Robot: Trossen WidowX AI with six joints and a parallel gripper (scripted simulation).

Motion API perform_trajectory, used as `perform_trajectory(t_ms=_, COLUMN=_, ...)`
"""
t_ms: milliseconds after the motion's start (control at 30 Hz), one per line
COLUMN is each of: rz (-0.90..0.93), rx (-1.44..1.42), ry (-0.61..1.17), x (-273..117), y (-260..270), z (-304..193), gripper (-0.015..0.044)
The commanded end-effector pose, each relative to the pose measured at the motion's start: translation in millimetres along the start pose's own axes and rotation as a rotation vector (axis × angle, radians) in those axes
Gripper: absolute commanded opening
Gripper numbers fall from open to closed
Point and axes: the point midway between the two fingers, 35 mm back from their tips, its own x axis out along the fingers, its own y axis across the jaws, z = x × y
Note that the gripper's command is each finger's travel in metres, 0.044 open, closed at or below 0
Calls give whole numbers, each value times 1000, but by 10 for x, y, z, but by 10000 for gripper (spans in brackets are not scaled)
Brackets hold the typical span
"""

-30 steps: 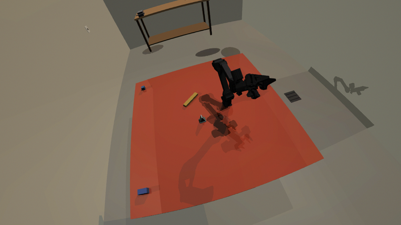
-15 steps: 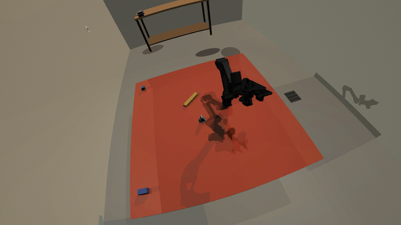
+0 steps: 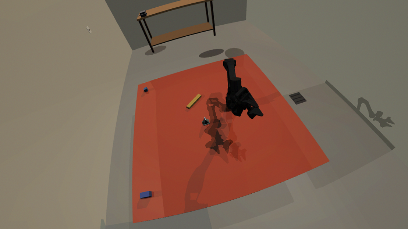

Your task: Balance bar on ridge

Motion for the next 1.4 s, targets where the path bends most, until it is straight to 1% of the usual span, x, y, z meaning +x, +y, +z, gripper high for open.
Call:
perform_trajectory(t_ms=0, rz=-14, rx=-108, ry=-95, x=-25, y=22, z=278, gripper=315)
perform_trajectory(t_ms=267, rz=-54, rx=-295, ry=-256, x=-145, y=83, z=753, gripper=315)
perform_trajectory(t_ms=667, rz=-206, rx=-544, ry=-505, x=-484, y=166, z=1497, gripper=315)
perform_trajectory(t_ms=1000, rz=-390, rx=-719, ry=-689, x=-916, y=237, z=2053, gripper=315)
perform_trajectory(t_ms=1367, rz=-633, rx=-855, ry=-846, x=-1530, y=289, z=2524, gripper=315)
